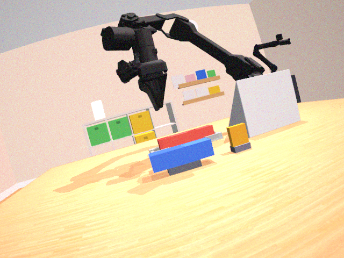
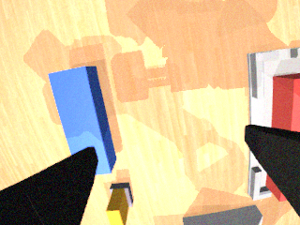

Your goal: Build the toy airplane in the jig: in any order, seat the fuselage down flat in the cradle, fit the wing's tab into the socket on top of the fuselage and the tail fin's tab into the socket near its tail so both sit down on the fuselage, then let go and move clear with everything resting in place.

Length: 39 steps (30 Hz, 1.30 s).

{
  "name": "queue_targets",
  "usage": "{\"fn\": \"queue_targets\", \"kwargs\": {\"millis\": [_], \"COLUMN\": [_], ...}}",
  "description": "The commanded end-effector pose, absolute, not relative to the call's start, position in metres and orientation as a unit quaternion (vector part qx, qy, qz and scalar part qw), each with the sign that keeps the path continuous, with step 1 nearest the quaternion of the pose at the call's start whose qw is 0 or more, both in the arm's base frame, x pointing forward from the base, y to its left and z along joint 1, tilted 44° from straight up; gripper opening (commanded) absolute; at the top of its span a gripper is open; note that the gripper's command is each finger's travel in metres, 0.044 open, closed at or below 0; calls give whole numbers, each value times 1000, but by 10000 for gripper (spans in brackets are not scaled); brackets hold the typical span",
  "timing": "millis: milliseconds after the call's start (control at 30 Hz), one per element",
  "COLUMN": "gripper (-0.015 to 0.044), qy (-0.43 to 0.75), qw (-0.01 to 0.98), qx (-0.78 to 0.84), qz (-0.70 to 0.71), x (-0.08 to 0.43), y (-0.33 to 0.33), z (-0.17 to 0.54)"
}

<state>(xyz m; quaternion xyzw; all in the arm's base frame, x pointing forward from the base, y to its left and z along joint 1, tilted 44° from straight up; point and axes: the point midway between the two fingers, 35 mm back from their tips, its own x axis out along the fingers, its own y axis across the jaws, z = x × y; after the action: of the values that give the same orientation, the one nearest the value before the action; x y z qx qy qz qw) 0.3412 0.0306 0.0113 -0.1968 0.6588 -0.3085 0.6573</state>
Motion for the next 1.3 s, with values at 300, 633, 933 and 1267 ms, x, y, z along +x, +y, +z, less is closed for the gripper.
{"fn": "queue_targets", "kwargs": {"millis": [300,633,933,1267], "gripper": [440,440,440,440], "qy": [660,660,660,660], "qw": [649,649,649,649], "qx": [-204,-204,-204,-204], "qz": [-319,-319,-320,-320], "x": [344,341,340,339], "y": [92,63,52,41], "z": [-66,-97,-108,-120]}}
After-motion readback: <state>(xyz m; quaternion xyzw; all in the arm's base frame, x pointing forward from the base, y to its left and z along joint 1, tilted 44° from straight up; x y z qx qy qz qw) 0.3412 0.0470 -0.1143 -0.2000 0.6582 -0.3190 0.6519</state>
